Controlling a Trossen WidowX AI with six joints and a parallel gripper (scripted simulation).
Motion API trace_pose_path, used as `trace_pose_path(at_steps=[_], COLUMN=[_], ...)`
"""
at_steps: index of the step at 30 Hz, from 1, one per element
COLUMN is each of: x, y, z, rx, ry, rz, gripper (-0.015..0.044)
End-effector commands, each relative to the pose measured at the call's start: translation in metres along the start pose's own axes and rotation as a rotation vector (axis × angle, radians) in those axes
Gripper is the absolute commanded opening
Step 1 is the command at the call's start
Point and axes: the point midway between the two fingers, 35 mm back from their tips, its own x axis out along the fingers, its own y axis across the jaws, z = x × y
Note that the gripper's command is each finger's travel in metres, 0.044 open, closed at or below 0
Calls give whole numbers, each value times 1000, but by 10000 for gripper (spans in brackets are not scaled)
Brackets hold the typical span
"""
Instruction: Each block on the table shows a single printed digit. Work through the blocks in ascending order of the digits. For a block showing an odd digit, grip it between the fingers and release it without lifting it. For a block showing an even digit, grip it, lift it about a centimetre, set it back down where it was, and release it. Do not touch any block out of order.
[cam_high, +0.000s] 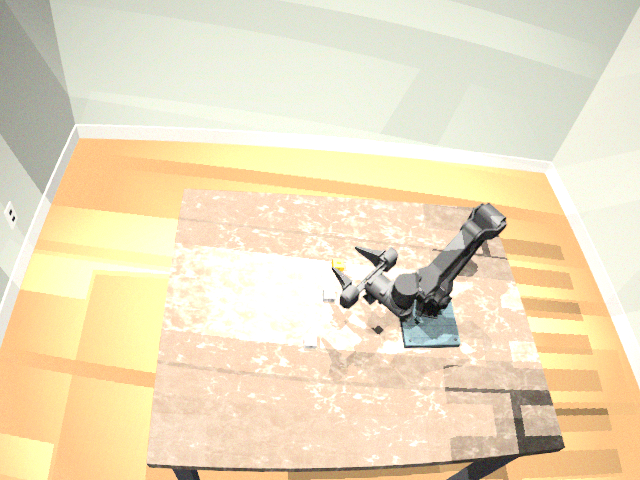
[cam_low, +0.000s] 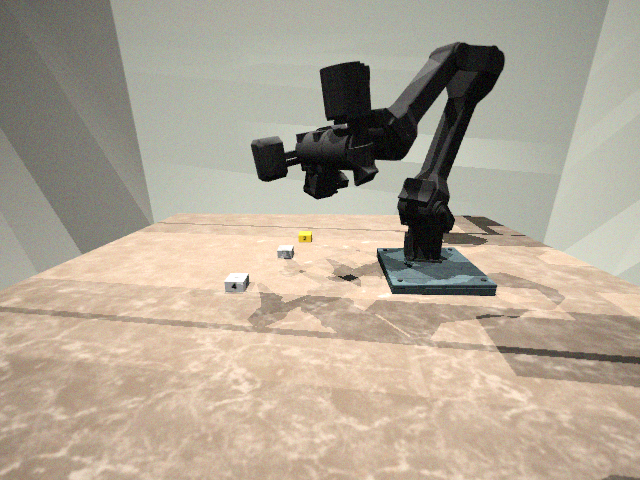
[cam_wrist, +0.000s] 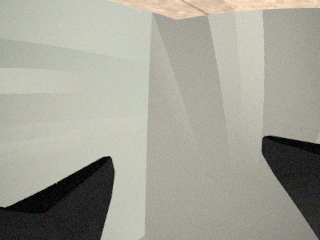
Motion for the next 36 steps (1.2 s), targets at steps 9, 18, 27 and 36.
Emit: trace_pose_path(at_steps=[9,18,27,36], x=[77,130,130,108], y=[-20,19,70,109], z=[13,58,81,79], rx=[398,969,1475,1872], ry=[-254,-675,-894,-898], rz=[3,366,955,1673], gripper=[400,400,400,400])
